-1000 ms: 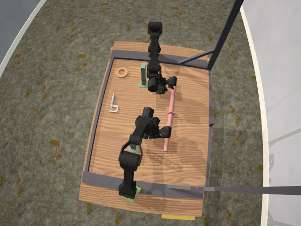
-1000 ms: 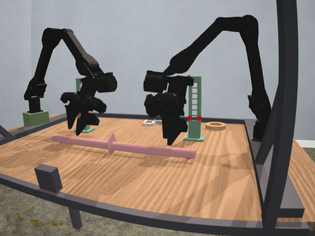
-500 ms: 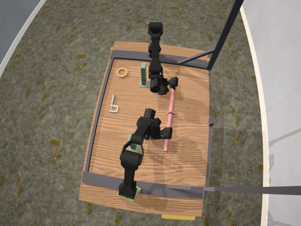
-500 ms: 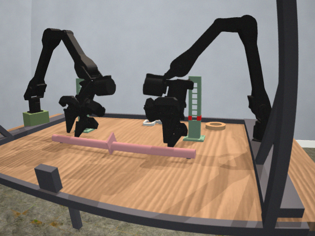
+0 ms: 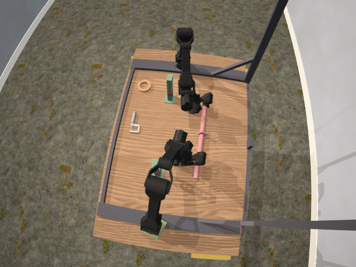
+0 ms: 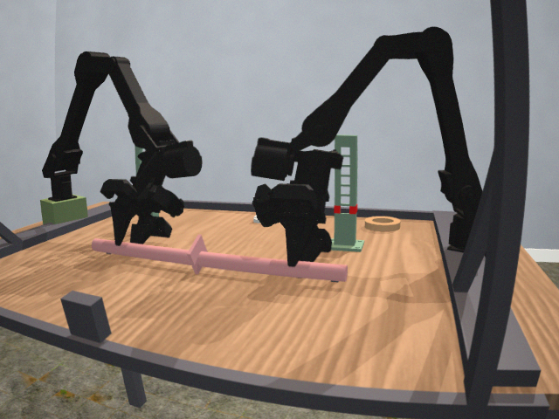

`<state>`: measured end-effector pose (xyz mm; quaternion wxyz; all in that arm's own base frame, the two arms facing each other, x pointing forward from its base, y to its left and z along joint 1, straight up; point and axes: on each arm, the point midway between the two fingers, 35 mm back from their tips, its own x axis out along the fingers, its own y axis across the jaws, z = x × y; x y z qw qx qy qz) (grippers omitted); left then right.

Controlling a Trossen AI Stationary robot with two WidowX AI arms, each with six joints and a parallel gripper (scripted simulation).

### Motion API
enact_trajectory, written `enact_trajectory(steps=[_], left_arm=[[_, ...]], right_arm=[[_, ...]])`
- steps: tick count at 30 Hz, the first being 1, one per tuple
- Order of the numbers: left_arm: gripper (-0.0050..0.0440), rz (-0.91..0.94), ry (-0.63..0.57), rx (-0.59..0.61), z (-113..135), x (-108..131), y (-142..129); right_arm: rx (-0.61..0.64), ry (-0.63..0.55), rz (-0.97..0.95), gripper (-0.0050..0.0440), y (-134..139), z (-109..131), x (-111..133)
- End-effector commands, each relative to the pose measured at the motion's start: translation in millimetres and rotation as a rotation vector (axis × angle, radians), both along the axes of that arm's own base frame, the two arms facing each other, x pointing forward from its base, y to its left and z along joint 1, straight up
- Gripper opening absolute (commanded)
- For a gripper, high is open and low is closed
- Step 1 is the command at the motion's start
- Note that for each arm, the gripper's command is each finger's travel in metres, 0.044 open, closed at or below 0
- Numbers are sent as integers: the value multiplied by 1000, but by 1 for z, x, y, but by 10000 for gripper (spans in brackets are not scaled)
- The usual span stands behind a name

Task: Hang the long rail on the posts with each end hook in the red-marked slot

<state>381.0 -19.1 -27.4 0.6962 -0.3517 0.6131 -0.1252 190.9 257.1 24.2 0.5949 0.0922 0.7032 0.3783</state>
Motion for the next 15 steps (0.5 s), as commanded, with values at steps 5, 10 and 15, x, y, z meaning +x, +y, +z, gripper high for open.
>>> enact_trajectory(steps=[5,10,15], left_arm=[[225,5,-10,4,0,4,-1],[225,5,-10,4,0,4,-1],[225,3,-30,6,7,7,0]], right_arm=[[13,-19,-2,206,5,3,2],[20,-26,-2,186,6,6,4],[20,-26,-2,146,6,6,4]])
